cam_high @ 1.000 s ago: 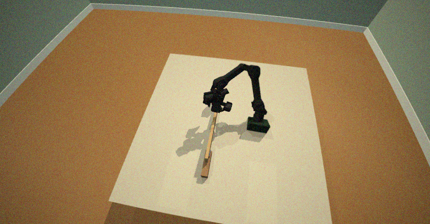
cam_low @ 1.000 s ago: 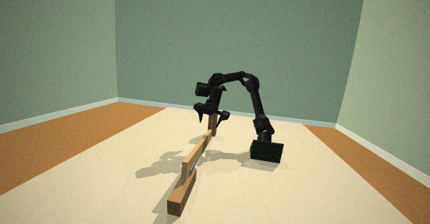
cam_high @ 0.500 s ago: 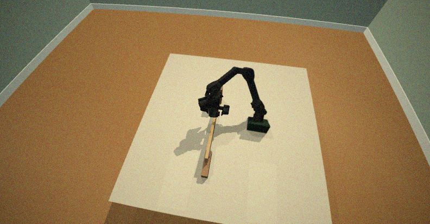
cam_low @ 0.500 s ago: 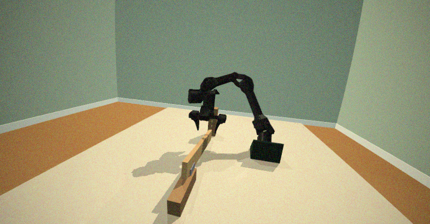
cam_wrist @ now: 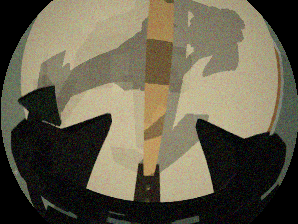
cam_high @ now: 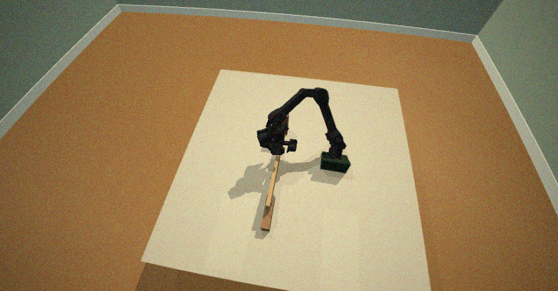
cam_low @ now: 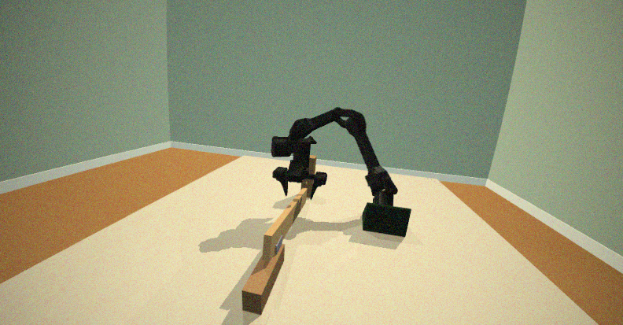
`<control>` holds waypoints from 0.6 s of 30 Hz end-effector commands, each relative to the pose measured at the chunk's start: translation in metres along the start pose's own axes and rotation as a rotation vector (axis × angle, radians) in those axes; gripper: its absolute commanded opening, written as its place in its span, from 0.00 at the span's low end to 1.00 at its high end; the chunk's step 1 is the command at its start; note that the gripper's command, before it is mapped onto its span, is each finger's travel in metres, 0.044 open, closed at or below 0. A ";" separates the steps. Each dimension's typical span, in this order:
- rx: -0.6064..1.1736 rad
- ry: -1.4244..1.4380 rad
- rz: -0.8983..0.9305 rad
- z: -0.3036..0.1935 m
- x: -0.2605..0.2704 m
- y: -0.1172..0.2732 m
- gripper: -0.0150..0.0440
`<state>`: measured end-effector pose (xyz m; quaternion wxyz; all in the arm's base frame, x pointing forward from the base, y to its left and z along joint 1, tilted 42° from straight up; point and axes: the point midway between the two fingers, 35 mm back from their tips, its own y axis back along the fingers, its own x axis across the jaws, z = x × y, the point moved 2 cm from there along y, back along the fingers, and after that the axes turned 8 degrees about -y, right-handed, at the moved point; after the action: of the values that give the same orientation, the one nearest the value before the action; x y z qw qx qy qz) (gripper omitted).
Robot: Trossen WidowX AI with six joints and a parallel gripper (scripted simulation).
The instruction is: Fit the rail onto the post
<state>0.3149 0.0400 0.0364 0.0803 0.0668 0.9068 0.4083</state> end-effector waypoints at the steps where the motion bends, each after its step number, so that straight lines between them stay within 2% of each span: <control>1: 0.005 0.003 -0.003 0.000 0.000 -0.007 1.00; 18: 0.007 0.003 -0.004 -0.002 0.000 -0.034 1.00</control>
<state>0.3131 0.0204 0.0156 0.0806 0.0666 0.9072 0.4076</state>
